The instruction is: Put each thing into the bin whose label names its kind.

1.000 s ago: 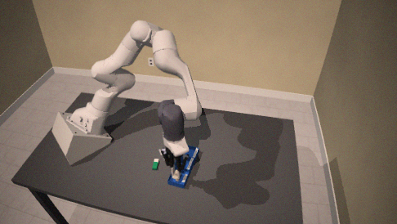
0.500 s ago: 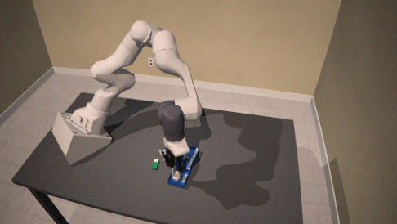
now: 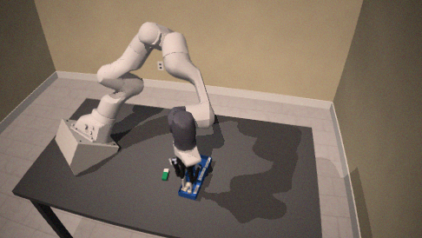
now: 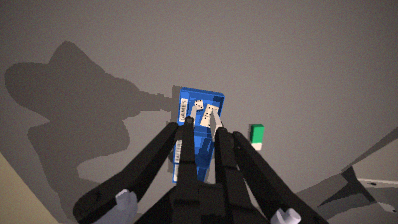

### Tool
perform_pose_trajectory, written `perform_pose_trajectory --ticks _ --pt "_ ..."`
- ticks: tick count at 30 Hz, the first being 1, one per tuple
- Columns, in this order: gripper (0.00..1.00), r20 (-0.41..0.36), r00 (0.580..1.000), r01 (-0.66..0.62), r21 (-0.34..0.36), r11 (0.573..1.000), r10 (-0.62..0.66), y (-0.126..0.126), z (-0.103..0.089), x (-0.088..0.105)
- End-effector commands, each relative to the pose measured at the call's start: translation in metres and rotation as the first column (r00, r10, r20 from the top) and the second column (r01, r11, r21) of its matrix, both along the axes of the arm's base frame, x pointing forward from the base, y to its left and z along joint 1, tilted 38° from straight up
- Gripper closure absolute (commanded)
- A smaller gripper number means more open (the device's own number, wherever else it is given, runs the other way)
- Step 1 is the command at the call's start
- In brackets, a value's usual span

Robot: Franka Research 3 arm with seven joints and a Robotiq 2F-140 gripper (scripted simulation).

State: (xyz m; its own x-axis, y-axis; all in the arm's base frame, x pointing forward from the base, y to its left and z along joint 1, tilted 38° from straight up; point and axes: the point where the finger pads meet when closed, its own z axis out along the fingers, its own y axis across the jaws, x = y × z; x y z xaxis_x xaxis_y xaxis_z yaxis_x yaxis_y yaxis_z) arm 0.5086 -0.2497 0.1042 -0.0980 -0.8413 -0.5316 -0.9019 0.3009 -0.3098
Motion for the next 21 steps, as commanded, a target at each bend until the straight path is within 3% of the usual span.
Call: perform_pose_trajectory --ticks 1,21 --pt "0.81 0.002 1.000 -0.002 -0.003 1.000 0.002 0.000 0.000 0.002" --pt "0.81 0.002 1.000 -0.002 -0.003 1.000 0.002 -0.009 0.016 -0.007"
